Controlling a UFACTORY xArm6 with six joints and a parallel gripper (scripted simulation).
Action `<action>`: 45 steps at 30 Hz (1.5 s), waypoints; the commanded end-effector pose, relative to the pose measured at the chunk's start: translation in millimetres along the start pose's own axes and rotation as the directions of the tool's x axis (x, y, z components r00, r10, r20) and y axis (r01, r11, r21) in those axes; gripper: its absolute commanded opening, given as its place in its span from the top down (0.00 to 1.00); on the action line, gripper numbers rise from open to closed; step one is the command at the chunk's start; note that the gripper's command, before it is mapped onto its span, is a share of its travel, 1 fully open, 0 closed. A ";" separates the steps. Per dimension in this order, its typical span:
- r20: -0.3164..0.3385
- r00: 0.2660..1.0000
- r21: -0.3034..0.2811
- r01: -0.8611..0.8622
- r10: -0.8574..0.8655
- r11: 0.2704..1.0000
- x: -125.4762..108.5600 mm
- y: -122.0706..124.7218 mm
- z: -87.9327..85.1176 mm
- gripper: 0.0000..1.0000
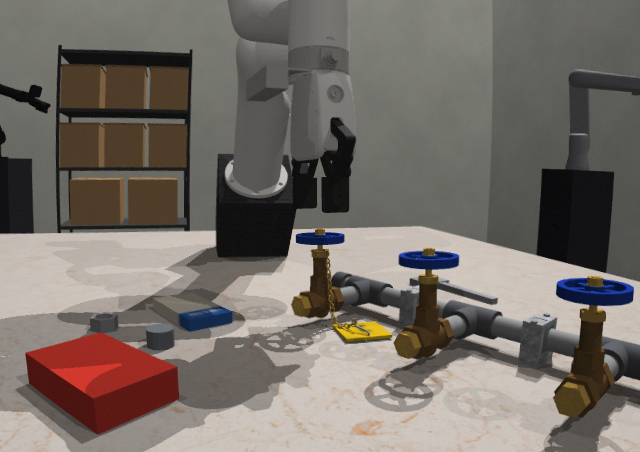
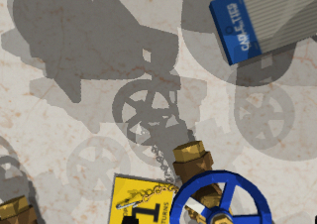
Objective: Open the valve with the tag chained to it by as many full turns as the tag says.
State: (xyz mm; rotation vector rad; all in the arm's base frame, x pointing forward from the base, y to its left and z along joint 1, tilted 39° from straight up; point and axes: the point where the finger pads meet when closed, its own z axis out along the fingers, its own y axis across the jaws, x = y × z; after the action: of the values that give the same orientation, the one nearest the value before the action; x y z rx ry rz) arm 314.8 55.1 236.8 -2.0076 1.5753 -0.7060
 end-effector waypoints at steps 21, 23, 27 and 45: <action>0.005 1.000 0.002 0.000 0.000 1.000 -0.5 2.1 -16.1 0.00; 0.005 1.000 0.002 0.000 0.000 1.000 -0.5 2.1 -16.1 0.00; 0.005 1.000 0.002 0.000 0.000 1.000 -0.5 2.1 -16.1 0.00; 0.005 1.000 0.002 0.000 0.000 1.000 -0.5 2.1 -16.1 0.00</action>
State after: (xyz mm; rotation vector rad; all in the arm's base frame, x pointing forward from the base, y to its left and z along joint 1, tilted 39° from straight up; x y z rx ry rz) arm 302.3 54.1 246.0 -2.0084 1.5727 -0.7003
